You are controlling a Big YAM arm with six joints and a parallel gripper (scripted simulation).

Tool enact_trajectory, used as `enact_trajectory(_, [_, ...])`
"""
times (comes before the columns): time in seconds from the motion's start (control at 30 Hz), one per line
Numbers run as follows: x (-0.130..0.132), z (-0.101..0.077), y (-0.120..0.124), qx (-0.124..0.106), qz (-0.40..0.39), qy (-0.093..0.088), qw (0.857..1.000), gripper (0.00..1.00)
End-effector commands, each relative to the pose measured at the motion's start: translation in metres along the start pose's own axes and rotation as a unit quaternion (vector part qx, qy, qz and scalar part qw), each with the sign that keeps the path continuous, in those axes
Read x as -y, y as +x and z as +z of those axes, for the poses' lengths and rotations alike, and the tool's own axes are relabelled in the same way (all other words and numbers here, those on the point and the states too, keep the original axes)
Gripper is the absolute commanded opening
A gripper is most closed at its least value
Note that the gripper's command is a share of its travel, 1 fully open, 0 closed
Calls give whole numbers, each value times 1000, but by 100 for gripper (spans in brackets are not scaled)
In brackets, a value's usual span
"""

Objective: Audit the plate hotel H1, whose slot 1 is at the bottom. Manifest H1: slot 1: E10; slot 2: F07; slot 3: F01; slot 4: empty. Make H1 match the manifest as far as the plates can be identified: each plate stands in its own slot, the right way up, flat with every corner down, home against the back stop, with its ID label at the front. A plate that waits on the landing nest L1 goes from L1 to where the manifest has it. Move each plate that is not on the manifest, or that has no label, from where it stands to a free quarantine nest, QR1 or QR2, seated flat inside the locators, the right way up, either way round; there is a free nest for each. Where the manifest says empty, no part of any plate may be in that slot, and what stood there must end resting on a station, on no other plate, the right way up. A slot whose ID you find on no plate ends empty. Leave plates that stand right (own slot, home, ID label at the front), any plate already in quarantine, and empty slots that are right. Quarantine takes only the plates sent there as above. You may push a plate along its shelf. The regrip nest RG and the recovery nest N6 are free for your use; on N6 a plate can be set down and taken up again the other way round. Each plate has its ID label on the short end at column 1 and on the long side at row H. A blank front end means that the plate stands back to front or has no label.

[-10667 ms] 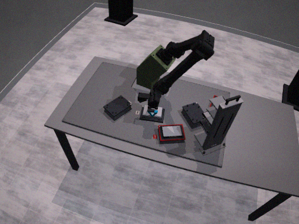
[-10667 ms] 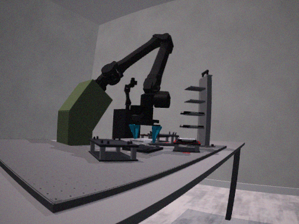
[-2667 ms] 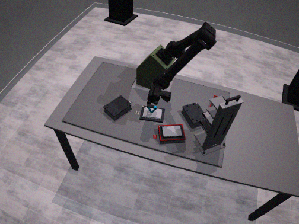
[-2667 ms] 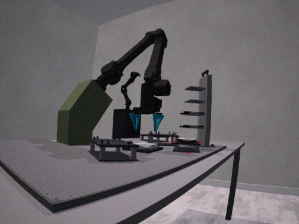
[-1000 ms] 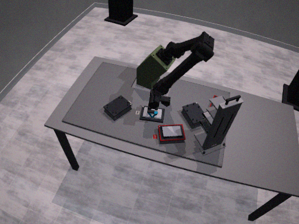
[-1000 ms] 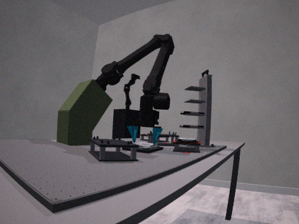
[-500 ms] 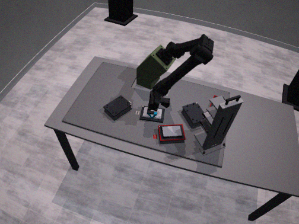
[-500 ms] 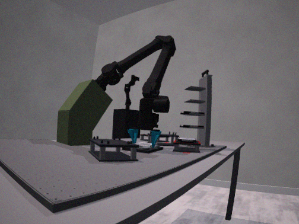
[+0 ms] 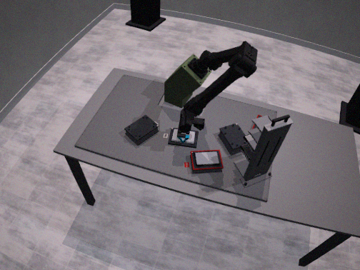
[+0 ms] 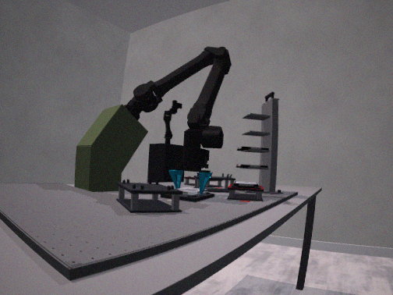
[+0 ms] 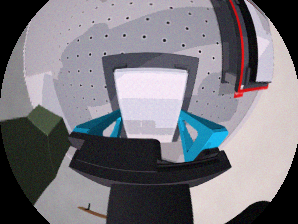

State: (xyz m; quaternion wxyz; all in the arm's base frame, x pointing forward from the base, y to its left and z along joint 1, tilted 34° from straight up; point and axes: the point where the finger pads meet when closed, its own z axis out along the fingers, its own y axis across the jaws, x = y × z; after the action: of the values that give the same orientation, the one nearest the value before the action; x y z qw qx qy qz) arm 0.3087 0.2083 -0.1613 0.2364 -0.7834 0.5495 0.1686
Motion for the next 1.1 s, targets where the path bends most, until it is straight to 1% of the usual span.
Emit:
enact_trajectory(0.0, [2, -1, 1, 0, 5, 5, 1000, 86])
enact_trajectory(0.17, [-1, 0, 3, -1, 12, 4, 1000, 86])
enact_trajectory(0.2, [4, -6, 3, -1, 13, 11, 1000, 86])
enact_trajectory(0.23, [5, -11, 3, -1, 15, 13, 1000, 86])
enact_trajectory(0.27, [3, -12, 3, -1, 18, 8, 1000, 86])
enact_trajectory(0.47, [3, -16, 3, -2, 6, 9, 1000, 86])
enact_trajectory(1.07, [3, -32, 3, 0, 6, 9, 1000, 86])
